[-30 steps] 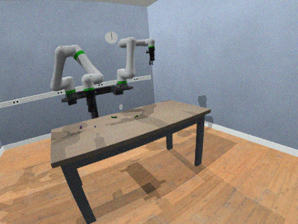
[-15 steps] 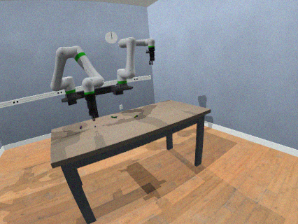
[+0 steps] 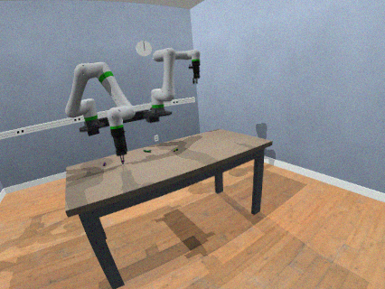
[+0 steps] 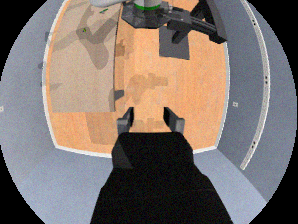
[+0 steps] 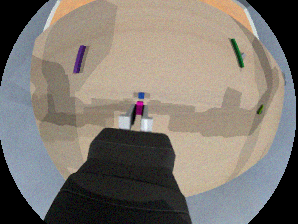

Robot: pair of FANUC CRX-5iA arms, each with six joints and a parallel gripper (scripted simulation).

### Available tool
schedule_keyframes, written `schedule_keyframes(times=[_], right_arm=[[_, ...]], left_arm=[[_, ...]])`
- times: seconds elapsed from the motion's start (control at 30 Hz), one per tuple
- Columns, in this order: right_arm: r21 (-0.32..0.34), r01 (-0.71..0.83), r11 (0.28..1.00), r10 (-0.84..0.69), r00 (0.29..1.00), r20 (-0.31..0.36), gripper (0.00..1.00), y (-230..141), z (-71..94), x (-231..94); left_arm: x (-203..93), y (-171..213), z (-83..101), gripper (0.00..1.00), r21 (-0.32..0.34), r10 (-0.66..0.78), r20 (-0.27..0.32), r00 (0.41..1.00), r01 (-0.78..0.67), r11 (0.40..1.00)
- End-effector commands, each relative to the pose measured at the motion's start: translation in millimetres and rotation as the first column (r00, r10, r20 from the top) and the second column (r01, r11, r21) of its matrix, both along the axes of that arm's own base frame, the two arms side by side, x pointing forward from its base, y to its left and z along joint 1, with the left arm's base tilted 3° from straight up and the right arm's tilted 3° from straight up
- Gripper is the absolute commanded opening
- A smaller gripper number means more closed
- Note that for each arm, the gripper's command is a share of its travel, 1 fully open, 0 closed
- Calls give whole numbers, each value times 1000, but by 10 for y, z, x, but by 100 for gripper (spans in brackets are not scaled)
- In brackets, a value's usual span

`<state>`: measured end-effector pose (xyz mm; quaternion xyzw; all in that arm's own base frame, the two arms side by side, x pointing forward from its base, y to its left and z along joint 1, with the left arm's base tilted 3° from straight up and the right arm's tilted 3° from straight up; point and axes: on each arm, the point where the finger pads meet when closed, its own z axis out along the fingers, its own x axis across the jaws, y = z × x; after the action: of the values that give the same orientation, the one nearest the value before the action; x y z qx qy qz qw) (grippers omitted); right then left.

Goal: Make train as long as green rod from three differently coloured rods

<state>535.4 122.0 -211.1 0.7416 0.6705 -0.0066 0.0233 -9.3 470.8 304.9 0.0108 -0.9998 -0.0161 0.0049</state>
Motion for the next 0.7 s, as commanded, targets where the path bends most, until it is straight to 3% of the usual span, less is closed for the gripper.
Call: schedule_keyframes(times=[0.0,0.67], right_arm=[[1,0,1000,0,1000,2,24,3,-41,15],[1,0,1000,0,1000,2,24,2,-59,15]], left_arm=[[1,2,9,100,2,0,0,1000,0,1000],[1,2,9,100,2,0,0,1000,0,1000]])
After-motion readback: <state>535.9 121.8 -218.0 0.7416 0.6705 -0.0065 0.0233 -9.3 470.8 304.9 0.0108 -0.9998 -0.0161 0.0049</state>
